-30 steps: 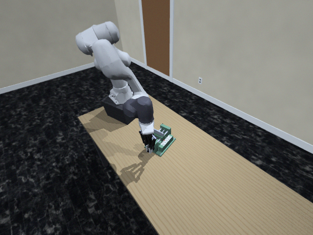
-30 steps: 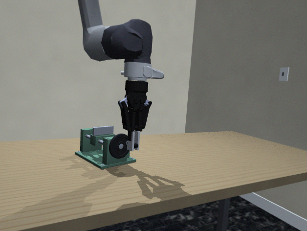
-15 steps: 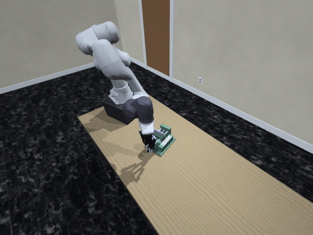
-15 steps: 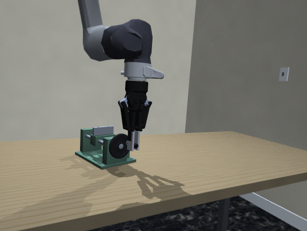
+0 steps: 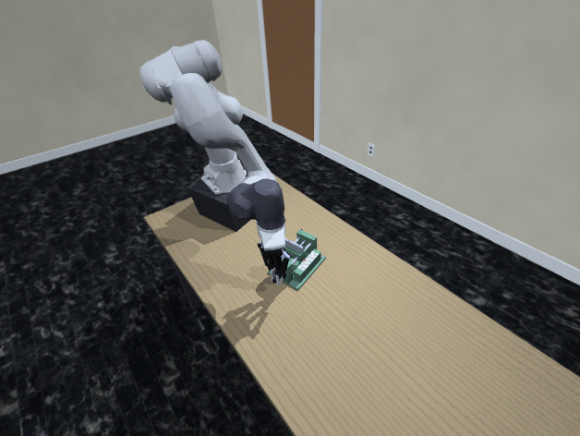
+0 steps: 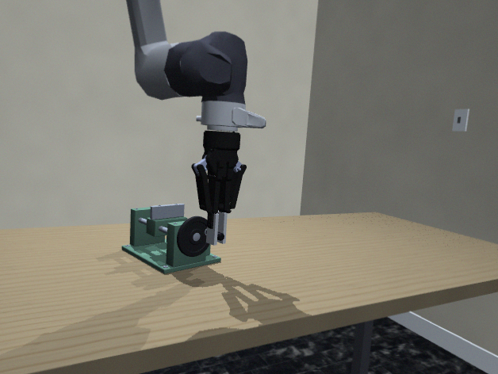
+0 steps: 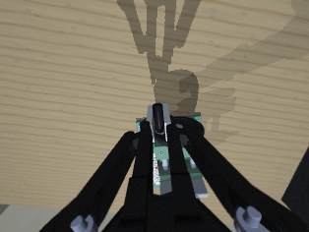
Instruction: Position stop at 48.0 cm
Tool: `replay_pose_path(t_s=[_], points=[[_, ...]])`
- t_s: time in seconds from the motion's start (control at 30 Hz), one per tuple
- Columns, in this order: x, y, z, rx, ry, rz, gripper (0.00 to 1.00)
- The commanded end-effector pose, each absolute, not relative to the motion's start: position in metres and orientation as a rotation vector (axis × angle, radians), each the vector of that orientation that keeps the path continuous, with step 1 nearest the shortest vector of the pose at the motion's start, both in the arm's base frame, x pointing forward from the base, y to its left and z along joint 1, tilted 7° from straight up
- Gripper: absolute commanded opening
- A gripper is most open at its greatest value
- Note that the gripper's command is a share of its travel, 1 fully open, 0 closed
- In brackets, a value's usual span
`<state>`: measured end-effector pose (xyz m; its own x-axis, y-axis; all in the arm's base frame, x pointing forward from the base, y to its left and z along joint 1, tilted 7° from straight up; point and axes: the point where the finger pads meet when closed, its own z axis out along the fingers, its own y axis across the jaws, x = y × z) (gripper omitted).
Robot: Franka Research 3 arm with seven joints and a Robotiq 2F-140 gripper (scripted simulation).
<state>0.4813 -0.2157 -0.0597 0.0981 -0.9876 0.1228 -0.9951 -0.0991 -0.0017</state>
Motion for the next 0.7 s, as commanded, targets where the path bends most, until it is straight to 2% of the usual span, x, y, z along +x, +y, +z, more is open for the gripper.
replay_pose_path(t_s=[0.0,0.67], points=[[0.4817,-0.2167,-0.0614,2.263,-2.056,0.144,0.04],[0.4822,-0.2173,-0.0667,2.263,-2.056,0.144,0.04]])
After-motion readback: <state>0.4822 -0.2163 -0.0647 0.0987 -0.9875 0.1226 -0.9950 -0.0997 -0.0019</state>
